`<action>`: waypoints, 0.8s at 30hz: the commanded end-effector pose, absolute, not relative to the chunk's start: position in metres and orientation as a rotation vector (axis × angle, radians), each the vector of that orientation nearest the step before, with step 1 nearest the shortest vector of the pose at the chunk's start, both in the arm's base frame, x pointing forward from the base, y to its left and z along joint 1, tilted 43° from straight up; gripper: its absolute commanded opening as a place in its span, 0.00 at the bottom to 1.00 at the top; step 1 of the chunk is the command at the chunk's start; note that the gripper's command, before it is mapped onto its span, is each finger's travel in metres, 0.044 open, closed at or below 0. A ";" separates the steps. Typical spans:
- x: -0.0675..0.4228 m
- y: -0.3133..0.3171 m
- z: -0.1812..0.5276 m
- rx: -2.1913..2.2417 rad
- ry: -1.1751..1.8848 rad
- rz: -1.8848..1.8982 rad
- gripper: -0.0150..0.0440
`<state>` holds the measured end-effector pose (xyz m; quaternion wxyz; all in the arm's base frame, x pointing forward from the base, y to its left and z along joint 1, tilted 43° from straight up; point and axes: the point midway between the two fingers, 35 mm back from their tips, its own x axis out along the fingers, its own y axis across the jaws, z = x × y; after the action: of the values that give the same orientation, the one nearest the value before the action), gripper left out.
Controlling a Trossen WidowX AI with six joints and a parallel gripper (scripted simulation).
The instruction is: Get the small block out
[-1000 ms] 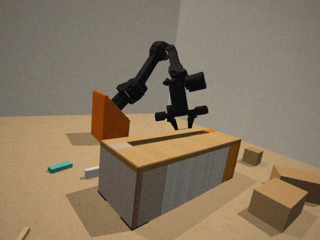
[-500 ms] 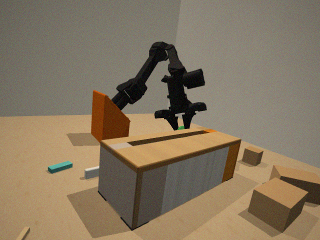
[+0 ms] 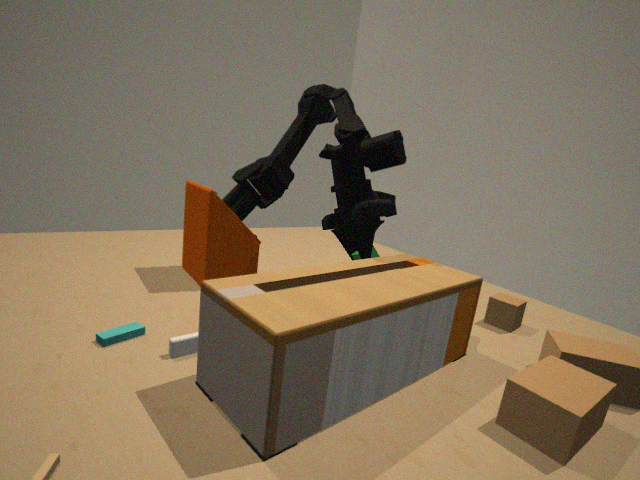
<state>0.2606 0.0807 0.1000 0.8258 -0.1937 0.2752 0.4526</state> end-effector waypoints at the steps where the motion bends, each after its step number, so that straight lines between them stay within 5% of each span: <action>1: 0.260 0.078 0.104 -0.290 0.635 0.917 0.25; 24: 0.250 0.064 0.110 0.551 0.978 0.572 0.25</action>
<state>0.2509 0.0656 0.1067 0.8175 0.2178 0.4492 0.2872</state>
